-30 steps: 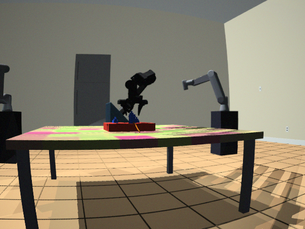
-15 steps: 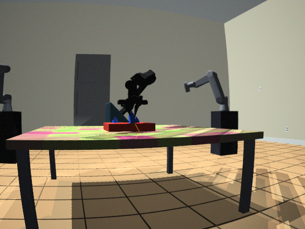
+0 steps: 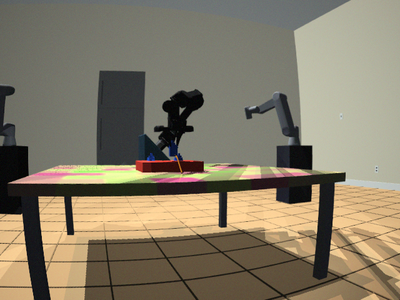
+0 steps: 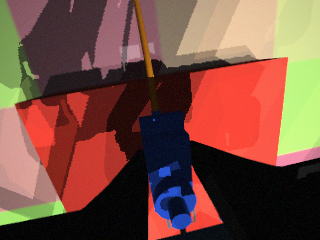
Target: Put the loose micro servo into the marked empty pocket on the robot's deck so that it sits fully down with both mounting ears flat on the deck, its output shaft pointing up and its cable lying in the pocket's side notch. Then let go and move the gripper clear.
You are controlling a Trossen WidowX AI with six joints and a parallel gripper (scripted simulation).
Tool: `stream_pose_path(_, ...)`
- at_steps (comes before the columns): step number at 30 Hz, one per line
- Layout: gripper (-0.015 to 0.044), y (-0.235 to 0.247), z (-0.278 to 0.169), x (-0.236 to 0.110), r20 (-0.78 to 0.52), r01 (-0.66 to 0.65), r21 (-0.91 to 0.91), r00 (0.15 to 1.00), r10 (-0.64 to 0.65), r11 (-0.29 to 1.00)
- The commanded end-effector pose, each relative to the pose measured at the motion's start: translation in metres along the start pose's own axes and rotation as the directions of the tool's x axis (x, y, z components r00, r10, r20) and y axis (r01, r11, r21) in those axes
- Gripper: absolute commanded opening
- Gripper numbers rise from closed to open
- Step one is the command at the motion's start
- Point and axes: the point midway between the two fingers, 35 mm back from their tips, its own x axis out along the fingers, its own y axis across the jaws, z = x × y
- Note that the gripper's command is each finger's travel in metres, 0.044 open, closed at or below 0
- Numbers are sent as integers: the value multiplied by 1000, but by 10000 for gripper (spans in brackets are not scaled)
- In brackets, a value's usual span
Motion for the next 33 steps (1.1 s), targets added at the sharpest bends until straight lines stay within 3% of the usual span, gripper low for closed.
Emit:
stream_pose_path(1, 0, 1, 0, -4, 5, 8, -7, 1000, -8, 1000)
stream_pose_path(21, 0, 2, -47, -4, 3, 8, -5, 1000, -8, 1000)
stream_pose_path(33, 0, -14, -48, -4, 4, 9, 12, 1000, -9, 1000)
